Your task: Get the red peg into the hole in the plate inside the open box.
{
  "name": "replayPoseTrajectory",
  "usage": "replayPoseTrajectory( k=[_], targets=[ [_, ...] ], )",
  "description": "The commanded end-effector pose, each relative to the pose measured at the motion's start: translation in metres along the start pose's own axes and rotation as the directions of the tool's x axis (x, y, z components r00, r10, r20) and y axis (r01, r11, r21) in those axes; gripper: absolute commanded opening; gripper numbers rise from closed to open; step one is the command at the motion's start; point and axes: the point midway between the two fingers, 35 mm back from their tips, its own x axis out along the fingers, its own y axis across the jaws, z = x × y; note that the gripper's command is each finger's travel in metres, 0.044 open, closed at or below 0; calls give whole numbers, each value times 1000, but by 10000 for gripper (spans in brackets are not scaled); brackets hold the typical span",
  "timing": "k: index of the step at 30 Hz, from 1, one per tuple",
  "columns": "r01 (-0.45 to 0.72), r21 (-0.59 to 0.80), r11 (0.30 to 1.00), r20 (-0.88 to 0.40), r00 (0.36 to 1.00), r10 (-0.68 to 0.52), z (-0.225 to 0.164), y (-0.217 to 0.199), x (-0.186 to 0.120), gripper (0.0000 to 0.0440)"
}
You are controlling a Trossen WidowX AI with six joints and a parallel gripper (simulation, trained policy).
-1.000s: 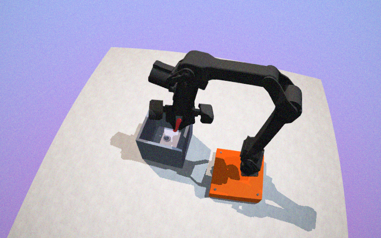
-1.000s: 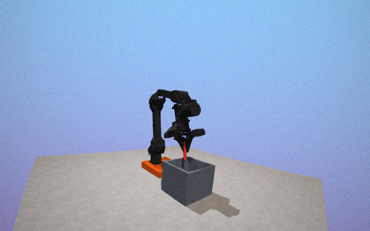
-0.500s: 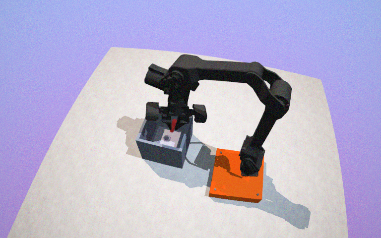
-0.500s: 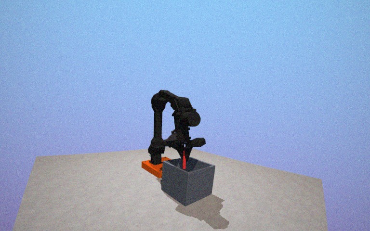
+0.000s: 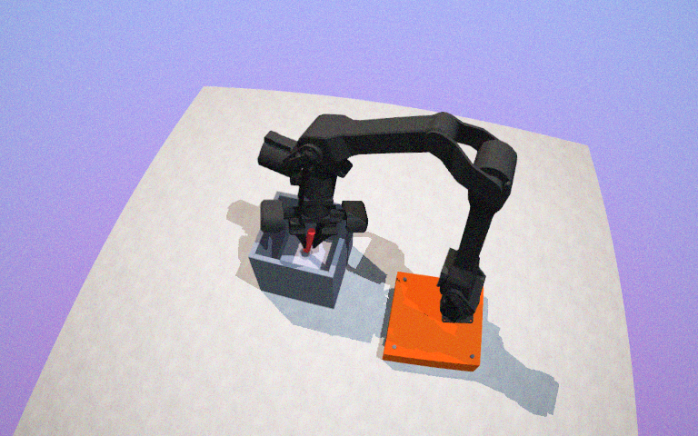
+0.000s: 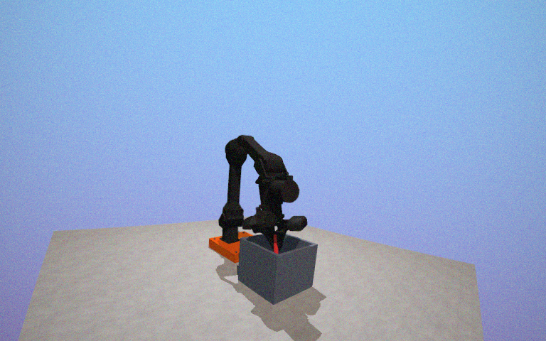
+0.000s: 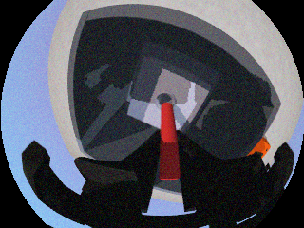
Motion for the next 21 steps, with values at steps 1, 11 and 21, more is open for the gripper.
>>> replayPoseTrajectory(
  k=[1,11,21],
  targets=[
    [-1,-26,1000,-14,1000,1,0,3,10,0],
    [19,-72,997,-18,1000,-21,3,3,33,7],
    [77,-85,993,-38,996,-81,5,-7,40,161]
  ],
)
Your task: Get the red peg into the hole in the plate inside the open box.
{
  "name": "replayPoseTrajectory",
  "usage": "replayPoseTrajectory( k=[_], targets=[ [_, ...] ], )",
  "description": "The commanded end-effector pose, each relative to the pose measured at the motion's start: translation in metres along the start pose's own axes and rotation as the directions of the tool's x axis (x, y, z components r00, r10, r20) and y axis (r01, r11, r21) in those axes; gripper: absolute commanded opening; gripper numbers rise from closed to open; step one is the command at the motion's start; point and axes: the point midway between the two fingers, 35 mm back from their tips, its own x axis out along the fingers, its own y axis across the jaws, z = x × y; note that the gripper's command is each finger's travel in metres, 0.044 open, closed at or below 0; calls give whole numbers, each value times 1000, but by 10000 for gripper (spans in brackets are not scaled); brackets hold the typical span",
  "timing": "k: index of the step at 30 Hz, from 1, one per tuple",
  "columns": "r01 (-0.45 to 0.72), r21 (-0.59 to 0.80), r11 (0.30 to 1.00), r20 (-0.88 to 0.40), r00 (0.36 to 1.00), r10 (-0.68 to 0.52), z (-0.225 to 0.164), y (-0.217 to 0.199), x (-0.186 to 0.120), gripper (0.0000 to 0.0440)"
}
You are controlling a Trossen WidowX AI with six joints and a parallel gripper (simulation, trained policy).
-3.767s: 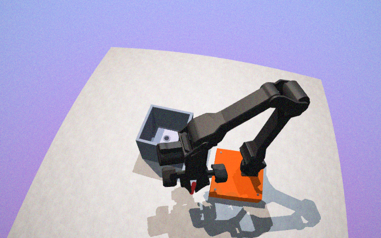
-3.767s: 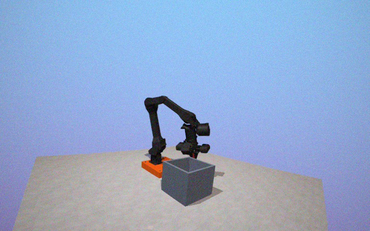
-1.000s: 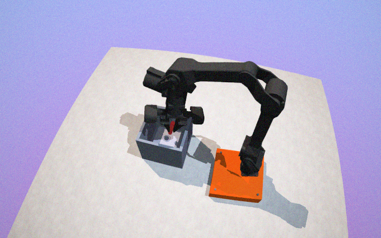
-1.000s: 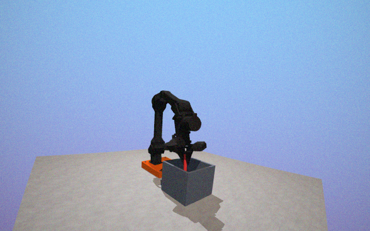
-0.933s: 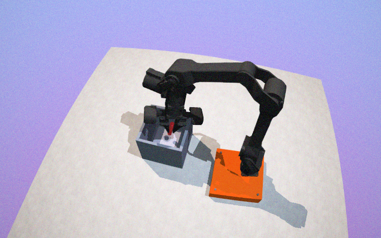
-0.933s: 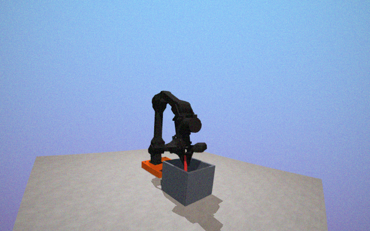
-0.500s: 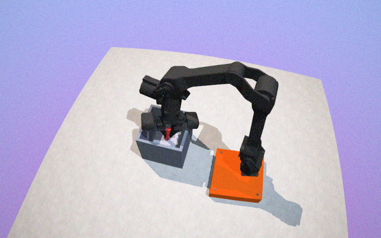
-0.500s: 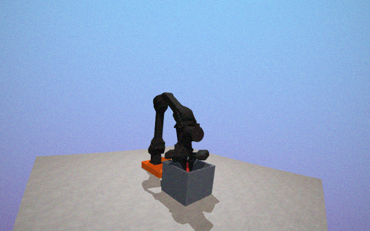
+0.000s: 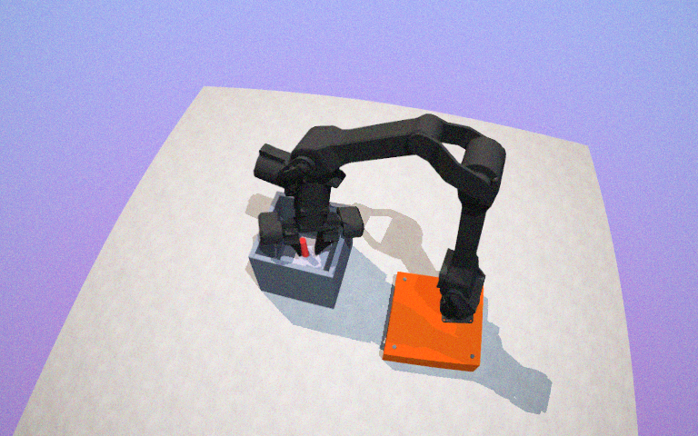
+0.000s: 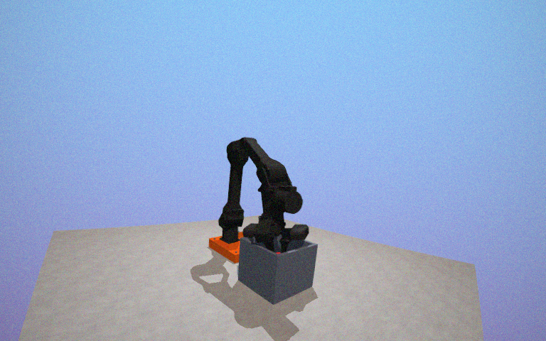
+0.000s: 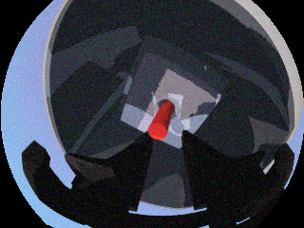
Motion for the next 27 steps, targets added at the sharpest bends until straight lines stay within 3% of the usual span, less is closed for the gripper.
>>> replayPoseTrajectory(
  k=[1,22,27],
  targets=[
    [37,-8,999,-34,999,-37,4,-6,11,161],
    [-83,8,996,-94,992,84,20,16,-29,168],
    [-140,13,990,-112,984,141,22,24,-43,199]
  ],
)
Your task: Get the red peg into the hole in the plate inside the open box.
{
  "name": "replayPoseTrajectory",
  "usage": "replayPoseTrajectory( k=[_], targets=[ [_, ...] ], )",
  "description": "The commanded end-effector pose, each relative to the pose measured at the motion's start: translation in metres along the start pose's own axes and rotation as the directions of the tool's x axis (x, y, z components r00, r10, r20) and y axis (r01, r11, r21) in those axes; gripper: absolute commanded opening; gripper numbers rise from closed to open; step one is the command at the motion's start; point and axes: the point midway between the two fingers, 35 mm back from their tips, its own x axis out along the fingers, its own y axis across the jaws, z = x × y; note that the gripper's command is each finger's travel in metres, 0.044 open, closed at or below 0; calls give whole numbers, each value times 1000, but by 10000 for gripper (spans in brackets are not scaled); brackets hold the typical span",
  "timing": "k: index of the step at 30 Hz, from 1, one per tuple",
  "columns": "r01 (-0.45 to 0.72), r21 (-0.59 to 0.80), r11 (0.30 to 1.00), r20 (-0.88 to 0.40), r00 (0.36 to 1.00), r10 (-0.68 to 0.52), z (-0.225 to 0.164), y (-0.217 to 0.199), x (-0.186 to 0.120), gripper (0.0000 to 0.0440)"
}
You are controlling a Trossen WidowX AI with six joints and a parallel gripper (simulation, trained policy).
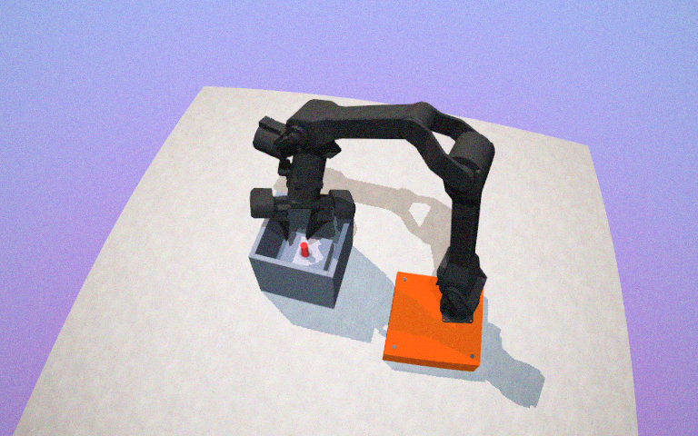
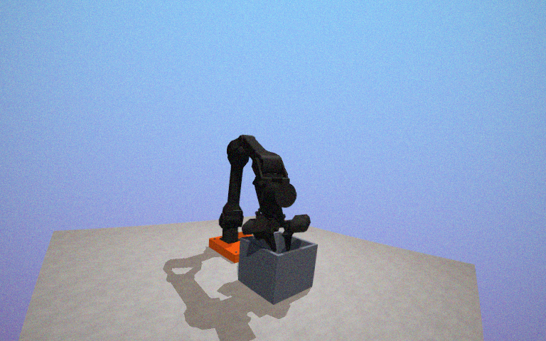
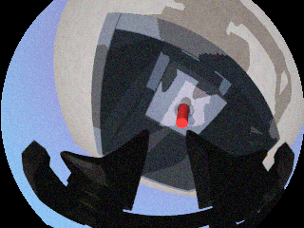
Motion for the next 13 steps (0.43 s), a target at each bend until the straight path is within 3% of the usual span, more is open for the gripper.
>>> replayPoseTrajectory(
  k=[1,13],
  targets=[
    [-51,-5,999,-19,999,50,0,8,-12,201],
    [-151,-10,989,-56,987,150,6,24,-35,253]
  ],
)
